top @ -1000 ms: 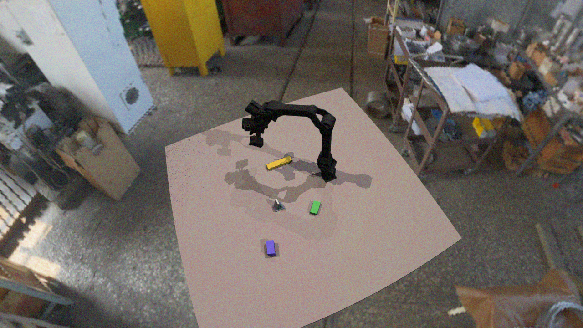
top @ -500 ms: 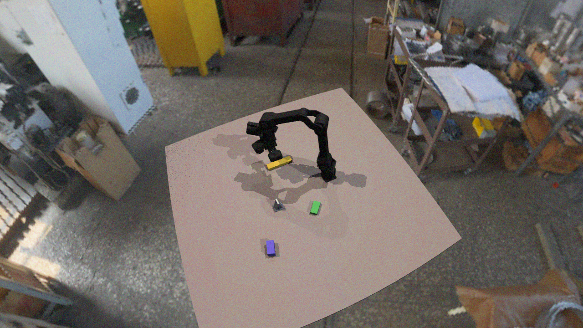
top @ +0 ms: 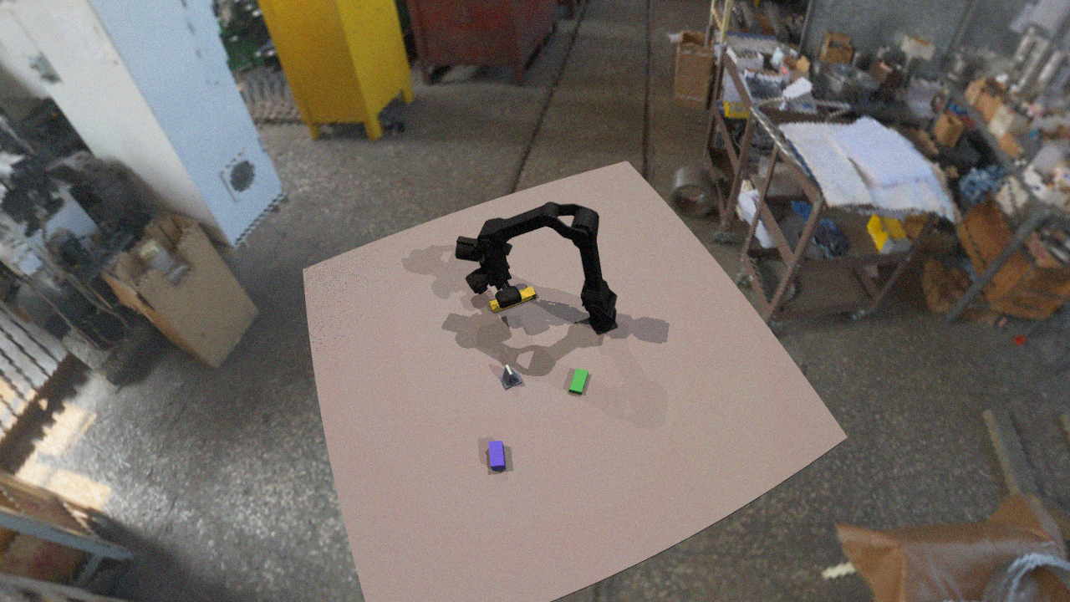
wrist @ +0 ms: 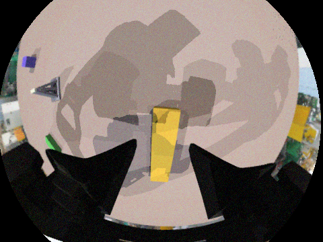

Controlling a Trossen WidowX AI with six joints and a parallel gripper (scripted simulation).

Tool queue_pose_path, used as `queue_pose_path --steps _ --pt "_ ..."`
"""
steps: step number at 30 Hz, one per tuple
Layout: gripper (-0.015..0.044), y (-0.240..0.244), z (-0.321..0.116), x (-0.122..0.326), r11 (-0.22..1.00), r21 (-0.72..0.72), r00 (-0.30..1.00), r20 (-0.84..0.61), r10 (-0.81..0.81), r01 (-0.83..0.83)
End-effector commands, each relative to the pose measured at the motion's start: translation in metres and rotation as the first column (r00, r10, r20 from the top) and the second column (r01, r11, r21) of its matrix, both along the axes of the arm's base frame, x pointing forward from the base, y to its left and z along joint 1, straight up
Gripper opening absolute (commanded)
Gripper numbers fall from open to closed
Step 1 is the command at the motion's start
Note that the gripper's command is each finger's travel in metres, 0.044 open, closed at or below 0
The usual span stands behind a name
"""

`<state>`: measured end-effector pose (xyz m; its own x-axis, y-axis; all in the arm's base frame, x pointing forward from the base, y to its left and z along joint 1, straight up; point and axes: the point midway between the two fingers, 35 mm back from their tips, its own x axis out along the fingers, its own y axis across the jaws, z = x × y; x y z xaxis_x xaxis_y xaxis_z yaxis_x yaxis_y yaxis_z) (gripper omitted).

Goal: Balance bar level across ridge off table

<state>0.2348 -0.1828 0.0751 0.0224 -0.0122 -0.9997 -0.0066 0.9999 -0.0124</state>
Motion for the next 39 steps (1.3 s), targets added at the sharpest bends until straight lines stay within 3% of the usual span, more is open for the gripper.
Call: queue_pose_path --steps 1,31,37,39 --pt "0.0315 -0.001 -0.003 0.000 1.000 -0.006 1.000 0.000 0.005 -0.005" --pt "0.0315 -0.001 -0.027 0.000 1.000 -0.005 1.000 0.000 0.005 -0.005" --pt "0.0157 -0.001 -0.027 0.001 1.000 -0.002 1.000 0.002 0.000 0.000" --pt "0.0144 -0.001 -0.027 0.001 1.000 -0.002 1.000 0.002 0.000 0.000"
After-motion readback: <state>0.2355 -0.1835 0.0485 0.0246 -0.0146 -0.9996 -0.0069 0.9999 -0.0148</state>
